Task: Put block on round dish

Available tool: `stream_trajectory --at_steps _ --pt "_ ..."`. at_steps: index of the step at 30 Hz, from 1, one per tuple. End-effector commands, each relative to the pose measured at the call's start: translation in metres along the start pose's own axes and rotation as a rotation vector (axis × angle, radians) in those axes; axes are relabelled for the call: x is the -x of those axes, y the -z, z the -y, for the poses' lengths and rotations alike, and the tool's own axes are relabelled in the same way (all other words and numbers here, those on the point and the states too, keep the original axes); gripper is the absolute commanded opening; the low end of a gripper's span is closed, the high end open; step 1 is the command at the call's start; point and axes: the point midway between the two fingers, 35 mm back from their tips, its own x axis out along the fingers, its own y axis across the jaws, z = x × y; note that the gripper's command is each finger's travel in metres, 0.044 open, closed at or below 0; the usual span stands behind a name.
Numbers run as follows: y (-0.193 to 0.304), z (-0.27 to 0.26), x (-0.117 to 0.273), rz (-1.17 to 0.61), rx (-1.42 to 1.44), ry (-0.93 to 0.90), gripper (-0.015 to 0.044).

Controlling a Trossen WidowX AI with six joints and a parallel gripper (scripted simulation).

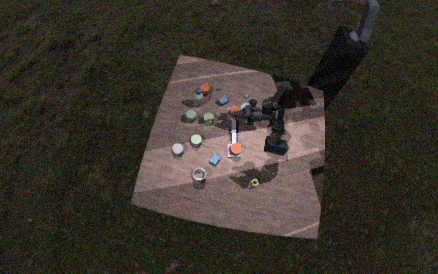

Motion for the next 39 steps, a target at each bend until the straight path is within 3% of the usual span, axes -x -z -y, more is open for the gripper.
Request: stream_trajectory --at_steps 1,39 --pt "-0.003 0.024 0.008 -0.042 0.147 0.032 0.0440" --pt "-0.060 0.266 0.094 -0.465 1.304 0.301 0.0440"
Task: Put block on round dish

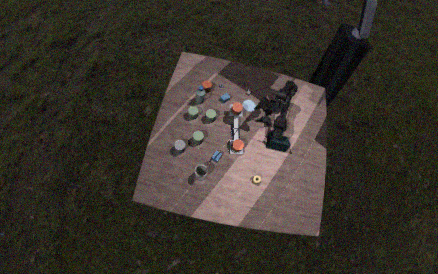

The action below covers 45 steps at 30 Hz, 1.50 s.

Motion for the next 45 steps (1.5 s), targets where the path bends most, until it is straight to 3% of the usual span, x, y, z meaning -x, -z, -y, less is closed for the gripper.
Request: stream_trajectory --at_steps 1,10,23,45 --pt "0.020 0.011 -0.002 -0.042 0.092 0.014 0.0440" --pt "0.018 0.007 -0.004 -0.060 0.059 0.013 0.0440" --pt "0.005 -0.023 -0.027 -0.213 -0.226 0.035 0.0440" --pt "-0.002 -0.074 -0.086 -0.457 -0.847 0.272 0.0440"
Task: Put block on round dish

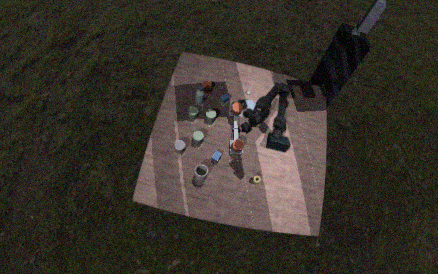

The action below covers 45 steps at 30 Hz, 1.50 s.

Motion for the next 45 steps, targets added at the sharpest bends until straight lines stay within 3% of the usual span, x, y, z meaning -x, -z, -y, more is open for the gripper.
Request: stream_trajectory --at_steps 1,21,45 --pt "0.004 -0.011 -0.013 -0.040 -0.132 0.051 0.0440" --pt "0.030 -0.052 -0.084 -0.128 -0.707 0.322 0.0440" --pt "0.037 -0.047 -0.112 -0.128 -0.726 0.331 0.0440"
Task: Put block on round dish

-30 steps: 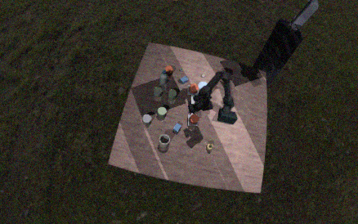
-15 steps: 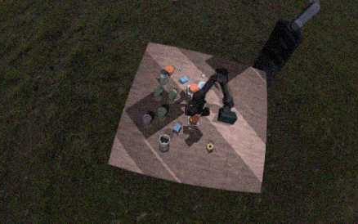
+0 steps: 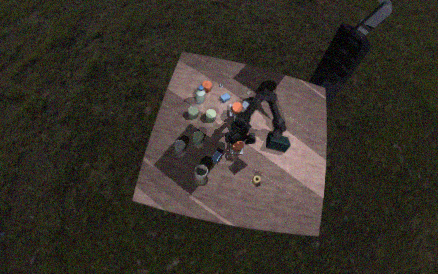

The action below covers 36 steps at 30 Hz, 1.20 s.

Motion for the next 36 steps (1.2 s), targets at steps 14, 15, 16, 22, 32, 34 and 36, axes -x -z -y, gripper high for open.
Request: stream_trajectory --at_steps 14,15,16,22,32,34,36 --pt "-0.002 0.000 -0.030 0.006 0.003 0.004 0.0440" --pt "-0.002 0.000 -0.032 0.006 0.003 0.004 0.0440" --pt "-0.002 0.000 -0.033 0.006 0.003 0.004 0.0440" --pt "-0.002 0.001 -0.043 0.007 0.003 0.004 0.0440" --pt "-0.003 0.002 -0.056 0.008 0.002 0.005 0.0440" --pt "-0.003 0.002 -0.056 0.008 0.002 0.005 0.0387" --pt "-0.003 0.002 -0.056 0.008 0.002 0.005 0.0335"
